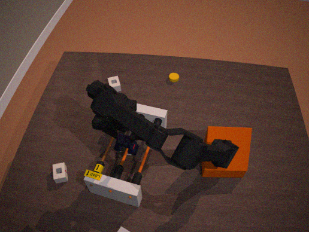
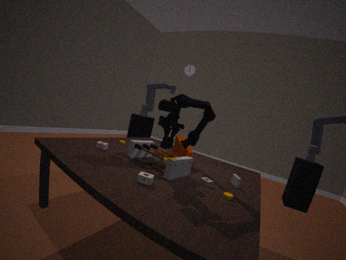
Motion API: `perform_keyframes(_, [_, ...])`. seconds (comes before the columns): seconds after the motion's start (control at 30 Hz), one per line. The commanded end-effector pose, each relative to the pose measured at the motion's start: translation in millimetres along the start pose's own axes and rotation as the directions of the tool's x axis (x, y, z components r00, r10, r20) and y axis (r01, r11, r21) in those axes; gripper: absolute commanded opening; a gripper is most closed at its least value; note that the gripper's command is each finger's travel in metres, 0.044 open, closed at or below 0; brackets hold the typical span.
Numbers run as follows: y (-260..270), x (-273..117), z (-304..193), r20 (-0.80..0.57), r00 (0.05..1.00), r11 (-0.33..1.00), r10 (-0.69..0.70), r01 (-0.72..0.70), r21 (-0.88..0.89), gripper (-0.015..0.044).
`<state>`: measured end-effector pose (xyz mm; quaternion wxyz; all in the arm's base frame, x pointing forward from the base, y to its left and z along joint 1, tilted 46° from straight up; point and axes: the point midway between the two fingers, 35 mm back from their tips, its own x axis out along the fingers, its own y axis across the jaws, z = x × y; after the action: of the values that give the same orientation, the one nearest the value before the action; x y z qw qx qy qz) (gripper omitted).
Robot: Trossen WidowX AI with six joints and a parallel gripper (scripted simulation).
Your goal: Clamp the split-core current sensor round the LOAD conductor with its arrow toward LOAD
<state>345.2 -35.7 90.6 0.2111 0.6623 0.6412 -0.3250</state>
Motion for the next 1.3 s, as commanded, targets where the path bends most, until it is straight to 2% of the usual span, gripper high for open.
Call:
perform_keyframes(0.0, [19,1,-1,-0.003,1.0,1.0,0.007,-0.007,0.005,0.0])
perform_keyframes(0.6, [78,20,-1,-0.008,1.0,1.0,0.008,-0.008,0.01,0.0])
perform_keyframes(1.27, [81,47,-1,-0.008,1.0,1.0,0.009,-0.009,0.01,0.0])
